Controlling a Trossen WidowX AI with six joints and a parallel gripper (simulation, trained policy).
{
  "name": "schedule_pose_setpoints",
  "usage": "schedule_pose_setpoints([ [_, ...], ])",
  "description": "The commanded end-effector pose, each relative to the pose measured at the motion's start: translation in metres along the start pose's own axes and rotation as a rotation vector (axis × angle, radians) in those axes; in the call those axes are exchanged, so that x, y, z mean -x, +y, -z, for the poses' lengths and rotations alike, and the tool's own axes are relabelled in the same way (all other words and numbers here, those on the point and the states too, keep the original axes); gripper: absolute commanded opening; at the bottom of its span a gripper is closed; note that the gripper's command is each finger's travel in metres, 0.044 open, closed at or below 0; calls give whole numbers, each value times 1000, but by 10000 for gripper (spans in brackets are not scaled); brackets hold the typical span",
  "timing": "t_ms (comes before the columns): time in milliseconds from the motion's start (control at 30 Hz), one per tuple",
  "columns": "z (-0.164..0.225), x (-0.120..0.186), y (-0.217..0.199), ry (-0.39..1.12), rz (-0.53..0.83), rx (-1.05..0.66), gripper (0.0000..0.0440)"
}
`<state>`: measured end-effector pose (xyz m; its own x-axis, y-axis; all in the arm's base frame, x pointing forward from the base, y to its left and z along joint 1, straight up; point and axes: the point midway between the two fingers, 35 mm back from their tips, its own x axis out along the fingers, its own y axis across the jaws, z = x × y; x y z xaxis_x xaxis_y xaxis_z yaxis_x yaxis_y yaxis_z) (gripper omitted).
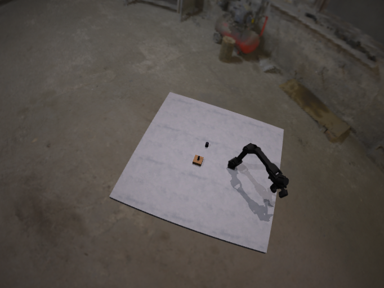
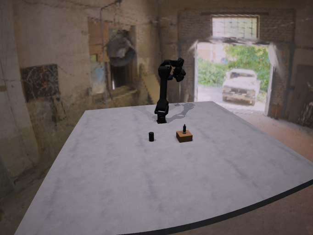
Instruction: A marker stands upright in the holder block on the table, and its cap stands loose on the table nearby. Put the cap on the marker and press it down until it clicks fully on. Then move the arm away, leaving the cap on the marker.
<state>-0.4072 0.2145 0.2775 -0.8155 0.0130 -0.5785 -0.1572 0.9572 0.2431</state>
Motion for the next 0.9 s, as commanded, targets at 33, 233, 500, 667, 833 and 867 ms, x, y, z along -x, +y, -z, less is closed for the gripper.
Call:
schedule_pose_setpoints([
  [33,-6,15,9,-25,-29,-14,320],
  [233,-12,31,18,-46,-57,-37,327],
  [500,-21,53,30,-74,-97,-70,331],
  [667,-28,66,38,-92,-121,-91,331],
  [833,-35,80,45,-110,-146,-112,331],
  [867,-36,82,46,-113,-151,-116,331],
])
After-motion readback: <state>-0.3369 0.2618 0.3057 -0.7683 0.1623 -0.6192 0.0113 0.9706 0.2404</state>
